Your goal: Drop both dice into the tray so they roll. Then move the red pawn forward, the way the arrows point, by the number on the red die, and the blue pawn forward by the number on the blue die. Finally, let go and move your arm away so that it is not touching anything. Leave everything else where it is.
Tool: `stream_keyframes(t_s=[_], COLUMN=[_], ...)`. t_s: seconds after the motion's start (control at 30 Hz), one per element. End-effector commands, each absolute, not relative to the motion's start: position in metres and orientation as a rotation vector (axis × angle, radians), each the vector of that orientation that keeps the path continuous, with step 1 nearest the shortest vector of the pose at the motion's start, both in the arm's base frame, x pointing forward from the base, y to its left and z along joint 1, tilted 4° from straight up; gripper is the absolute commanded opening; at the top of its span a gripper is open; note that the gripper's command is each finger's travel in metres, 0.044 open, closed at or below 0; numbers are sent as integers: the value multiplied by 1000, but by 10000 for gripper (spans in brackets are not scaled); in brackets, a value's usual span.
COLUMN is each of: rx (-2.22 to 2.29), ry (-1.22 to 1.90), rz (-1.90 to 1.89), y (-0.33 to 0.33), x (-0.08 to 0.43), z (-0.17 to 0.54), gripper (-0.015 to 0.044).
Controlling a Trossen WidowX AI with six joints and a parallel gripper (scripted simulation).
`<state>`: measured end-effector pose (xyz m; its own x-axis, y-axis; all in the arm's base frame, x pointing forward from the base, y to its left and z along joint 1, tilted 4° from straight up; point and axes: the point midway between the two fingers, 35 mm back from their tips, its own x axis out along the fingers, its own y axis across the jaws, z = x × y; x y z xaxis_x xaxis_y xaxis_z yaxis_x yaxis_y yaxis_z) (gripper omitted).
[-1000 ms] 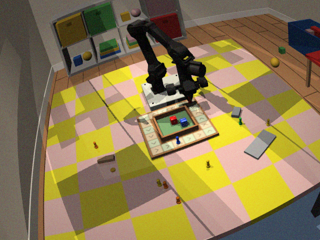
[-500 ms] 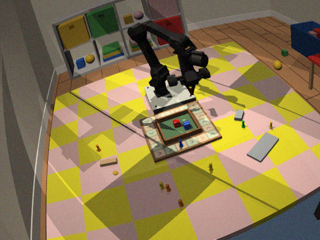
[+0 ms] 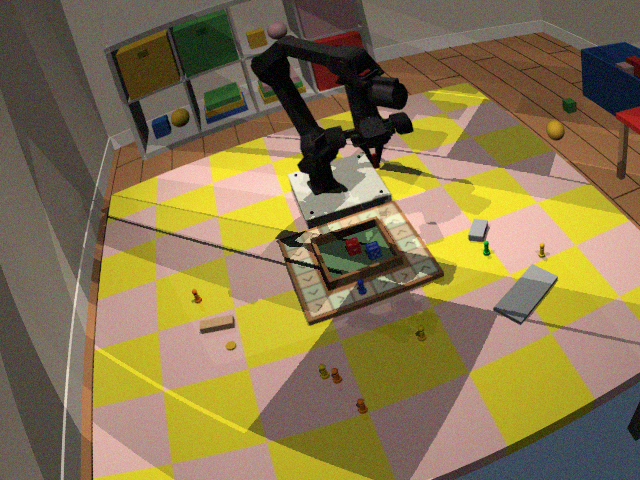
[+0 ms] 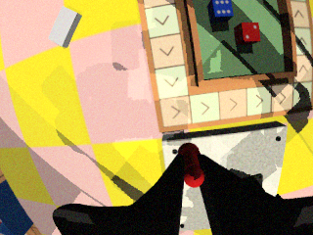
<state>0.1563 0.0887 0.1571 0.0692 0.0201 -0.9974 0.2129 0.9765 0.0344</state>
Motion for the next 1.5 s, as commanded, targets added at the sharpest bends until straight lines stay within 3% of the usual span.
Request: stream_keyframes(t_s=[0.0,0.93,1.47], rx=[188,183,183], ry=[1492,1490,1490], rz=[-147,-152,-152], y=[82,5,4], x=[158,157,159], z=[155,84,48], gripper=[0,0,0])
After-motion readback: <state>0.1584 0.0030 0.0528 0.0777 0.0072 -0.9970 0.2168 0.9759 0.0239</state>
